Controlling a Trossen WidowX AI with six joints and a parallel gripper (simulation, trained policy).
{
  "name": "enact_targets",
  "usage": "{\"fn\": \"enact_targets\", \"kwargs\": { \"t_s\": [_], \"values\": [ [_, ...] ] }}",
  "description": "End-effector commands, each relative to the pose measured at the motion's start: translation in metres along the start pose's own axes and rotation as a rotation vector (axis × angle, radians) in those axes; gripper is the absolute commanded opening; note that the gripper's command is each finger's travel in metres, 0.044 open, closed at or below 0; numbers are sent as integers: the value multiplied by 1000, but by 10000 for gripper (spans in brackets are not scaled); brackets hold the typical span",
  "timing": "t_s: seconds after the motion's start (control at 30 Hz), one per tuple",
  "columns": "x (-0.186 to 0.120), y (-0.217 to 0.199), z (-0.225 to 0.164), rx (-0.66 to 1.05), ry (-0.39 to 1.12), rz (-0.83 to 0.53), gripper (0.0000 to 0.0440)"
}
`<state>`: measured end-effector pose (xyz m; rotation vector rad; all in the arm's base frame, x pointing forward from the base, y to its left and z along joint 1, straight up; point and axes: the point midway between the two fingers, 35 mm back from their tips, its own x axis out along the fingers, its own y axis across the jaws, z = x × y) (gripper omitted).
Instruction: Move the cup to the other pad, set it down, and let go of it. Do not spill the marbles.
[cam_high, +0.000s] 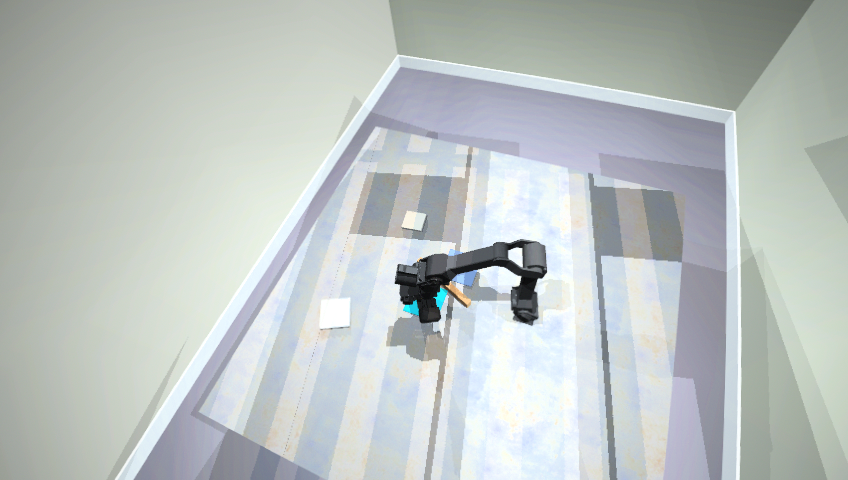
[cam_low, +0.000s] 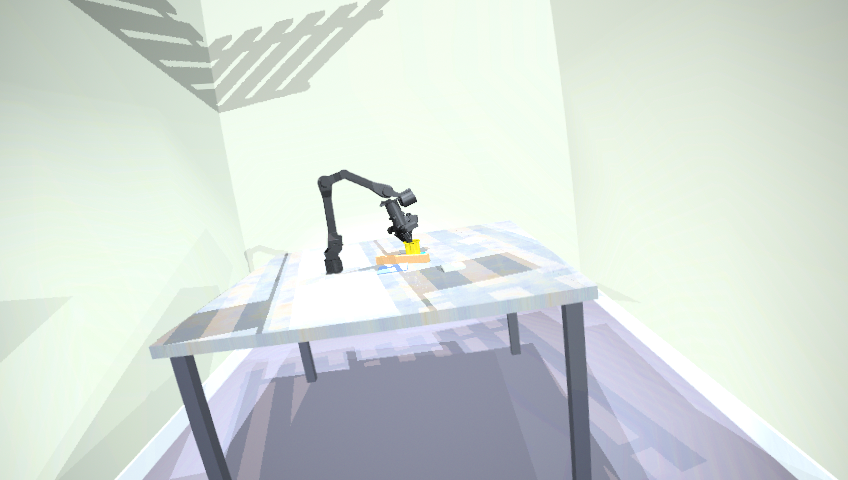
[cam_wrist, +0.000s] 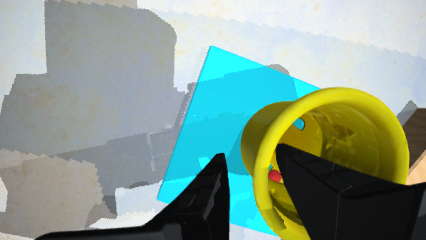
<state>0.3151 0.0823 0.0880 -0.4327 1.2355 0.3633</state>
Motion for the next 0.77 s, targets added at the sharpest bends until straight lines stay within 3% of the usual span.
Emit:
{"fn": "enact_targets", "kwargs": {
  "t_s": [0.0,0.5,0.6,0.73],
  "values": [
    [-5,2,-5,7,-5,12,135],
    [-46,0,-3,41,-108,15,194],
    [-56,-3,-1,46,-135,7,228],
    [-66,-6,2,57,-162,-1,322]
  ]
}}
